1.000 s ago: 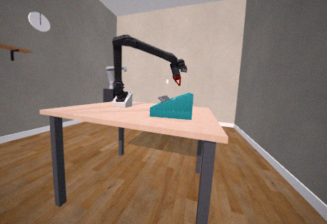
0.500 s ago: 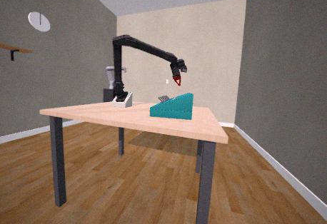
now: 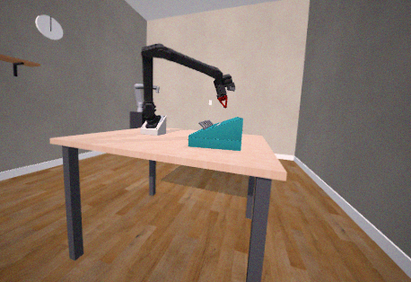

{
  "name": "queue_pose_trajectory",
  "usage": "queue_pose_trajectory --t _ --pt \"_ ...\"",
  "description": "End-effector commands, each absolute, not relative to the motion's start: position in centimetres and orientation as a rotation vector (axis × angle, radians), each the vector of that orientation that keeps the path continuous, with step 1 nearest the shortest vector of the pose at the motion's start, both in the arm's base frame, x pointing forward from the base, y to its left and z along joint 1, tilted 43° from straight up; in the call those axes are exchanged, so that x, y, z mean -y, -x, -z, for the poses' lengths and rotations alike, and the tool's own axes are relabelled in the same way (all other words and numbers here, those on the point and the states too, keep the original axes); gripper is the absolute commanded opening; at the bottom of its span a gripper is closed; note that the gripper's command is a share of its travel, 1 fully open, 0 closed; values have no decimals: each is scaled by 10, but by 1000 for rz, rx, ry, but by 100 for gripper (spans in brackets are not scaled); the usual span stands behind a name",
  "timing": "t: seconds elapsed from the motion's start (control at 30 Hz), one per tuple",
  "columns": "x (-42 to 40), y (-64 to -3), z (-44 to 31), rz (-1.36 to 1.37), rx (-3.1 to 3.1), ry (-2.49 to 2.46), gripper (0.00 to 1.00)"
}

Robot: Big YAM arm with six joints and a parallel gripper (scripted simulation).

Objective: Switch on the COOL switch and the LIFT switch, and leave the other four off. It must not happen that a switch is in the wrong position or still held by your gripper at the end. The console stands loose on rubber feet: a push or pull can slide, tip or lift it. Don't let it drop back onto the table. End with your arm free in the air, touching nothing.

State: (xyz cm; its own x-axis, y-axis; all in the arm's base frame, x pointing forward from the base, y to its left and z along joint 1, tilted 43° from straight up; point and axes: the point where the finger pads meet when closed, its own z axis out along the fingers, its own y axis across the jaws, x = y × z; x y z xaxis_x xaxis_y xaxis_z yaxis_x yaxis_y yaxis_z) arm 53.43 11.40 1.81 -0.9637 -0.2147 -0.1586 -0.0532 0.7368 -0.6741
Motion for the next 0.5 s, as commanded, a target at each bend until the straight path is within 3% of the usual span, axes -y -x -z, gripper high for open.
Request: queue_pose_trajectory --t 0.0,0.47 --pt "-114 -544 -38 1011 -2681 189 100" --pt "-89 -544 -56 1017 -2684 187 100"
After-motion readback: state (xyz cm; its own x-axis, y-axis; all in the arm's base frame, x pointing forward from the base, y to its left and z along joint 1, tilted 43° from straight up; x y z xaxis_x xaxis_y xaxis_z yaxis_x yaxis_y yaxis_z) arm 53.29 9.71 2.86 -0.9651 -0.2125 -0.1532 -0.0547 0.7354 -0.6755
